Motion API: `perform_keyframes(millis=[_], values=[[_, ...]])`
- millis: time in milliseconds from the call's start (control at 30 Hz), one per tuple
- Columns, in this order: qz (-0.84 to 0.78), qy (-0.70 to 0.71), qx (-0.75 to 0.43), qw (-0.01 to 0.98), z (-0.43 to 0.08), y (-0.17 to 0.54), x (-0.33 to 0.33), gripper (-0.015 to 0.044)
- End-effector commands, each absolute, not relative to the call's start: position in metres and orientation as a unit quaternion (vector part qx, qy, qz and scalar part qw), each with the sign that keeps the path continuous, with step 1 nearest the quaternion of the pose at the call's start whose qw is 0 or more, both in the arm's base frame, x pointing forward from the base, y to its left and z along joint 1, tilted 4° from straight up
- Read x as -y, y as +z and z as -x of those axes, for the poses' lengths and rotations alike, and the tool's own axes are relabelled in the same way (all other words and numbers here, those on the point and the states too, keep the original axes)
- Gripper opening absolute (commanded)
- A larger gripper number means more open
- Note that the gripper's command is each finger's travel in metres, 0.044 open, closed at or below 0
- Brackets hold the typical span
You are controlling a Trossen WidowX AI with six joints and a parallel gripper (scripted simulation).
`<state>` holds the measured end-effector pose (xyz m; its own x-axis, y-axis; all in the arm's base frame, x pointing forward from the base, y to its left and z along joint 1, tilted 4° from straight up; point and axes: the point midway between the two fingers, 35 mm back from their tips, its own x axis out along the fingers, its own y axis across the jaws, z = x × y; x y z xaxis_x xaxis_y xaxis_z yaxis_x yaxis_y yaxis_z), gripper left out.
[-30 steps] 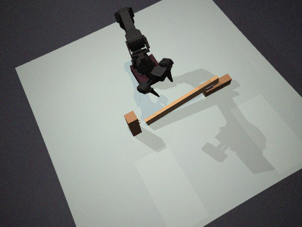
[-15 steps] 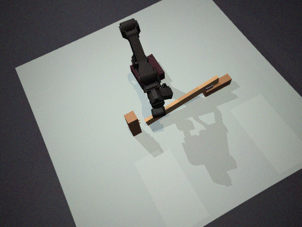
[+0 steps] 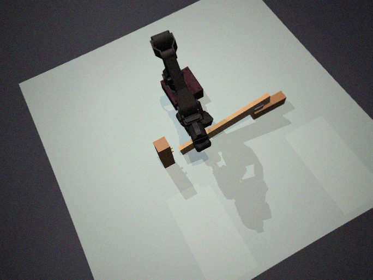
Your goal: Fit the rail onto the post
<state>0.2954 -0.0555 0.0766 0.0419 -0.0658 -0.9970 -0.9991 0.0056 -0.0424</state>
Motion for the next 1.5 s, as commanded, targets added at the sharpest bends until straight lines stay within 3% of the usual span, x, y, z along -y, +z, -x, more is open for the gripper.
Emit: perform_keyframes(millis=[0,1300,1467], values=[[0.523,0.476,-0.511,0.488,-0.293,0.067,0.057,0.044],[0.523,0.476,-0.511,0.488,-0.293,0.007,0.062,0.044],[0.523,0.476,-0.511,0.488,-0.293,0.007,0.062,0.0309]])
